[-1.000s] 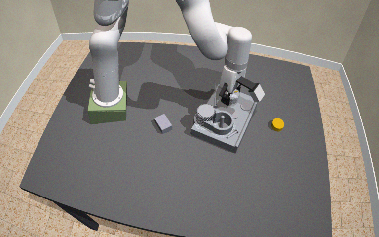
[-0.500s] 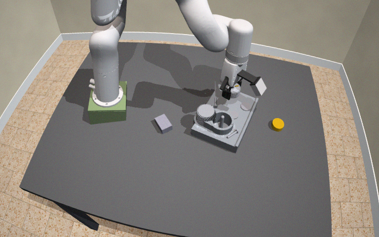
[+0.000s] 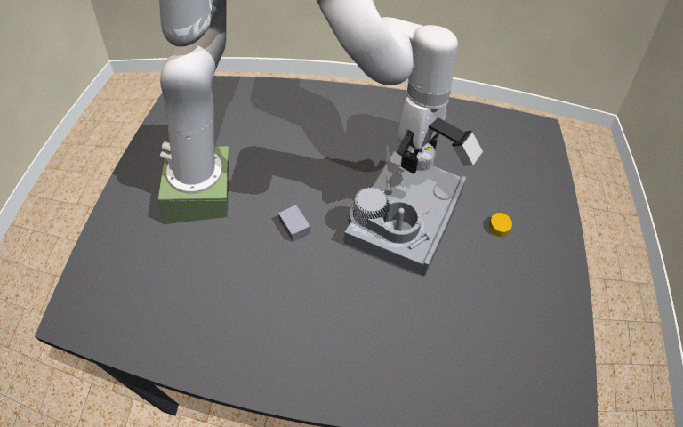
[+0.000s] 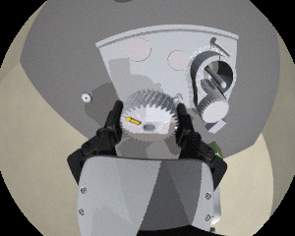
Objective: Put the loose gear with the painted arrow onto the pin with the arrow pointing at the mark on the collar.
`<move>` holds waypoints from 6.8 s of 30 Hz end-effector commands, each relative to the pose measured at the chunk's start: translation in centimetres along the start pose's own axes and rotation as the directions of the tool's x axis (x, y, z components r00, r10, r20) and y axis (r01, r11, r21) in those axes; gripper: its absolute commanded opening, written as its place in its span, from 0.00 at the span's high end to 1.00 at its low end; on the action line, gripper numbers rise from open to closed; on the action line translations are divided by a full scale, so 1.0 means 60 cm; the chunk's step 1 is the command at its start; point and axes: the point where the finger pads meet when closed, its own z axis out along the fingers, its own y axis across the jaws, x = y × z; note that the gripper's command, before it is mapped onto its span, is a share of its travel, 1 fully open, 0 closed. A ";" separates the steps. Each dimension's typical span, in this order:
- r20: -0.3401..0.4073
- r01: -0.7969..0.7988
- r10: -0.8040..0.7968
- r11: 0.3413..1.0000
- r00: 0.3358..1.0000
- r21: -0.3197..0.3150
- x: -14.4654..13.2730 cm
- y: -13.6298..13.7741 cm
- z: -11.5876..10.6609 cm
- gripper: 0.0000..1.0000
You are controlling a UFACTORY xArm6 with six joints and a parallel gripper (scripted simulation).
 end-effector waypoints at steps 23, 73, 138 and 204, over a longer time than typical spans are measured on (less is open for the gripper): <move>-0.004 0.000 0.000 1.000 1.000 0.003 0.047 0.126 -0.006 1.00; -0.004 0.145 -0.145 0.989 0.989 0.002 0.063 0.176 0.031 1.00; -0.004 0.145 -0.145 0.989 0.989 0.002 0.063 0.176 0.042 1.00; -0.004 0.145 -0.145 0.989 0.989 0.002 0.063 0.176 0.042 0.00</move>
